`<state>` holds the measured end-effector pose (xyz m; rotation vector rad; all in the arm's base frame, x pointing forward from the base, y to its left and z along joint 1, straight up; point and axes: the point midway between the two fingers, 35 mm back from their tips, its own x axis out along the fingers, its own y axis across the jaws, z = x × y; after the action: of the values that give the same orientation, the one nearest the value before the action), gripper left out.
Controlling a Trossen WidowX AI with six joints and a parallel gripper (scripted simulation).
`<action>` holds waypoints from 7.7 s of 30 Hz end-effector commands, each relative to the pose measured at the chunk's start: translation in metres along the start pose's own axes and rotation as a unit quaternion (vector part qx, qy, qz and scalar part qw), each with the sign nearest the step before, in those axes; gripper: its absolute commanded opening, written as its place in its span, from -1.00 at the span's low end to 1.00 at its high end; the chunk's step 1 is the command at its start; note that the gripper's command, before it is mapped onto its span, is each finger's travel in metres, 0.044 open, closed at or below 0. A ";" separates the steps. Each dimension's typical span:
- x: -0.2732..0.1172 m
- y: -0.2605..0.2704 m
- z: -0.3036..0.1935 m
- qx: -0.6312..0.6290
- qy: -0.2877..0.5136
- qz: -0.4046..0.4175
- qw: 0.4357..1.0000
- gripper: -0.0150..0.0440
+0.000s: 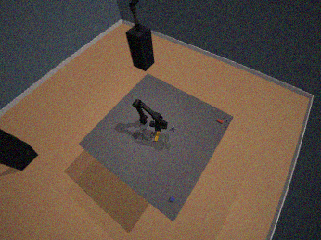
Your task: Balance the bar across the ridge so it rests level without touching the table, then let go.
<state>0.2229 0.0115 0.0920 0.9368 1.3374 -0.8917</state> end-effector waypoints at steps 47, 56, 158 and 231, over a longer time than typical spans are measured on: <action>0.046 -0.005 -0.001 0.000 0.003 -0.008 1.000 -0.05; 0.035 -0.003 -0.001 0.001 0.002 -0.008 1.000 -0.49; -0.024 0.128 -0.070 -0.522 0.006 -0.001 0.853 -0.49; -0.009 0.126 -0.068 -0.525 0.006 -0.001 0.851 -0.49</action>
<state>0.3134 0.1224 0.1057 0.0741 1.5415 -0.0502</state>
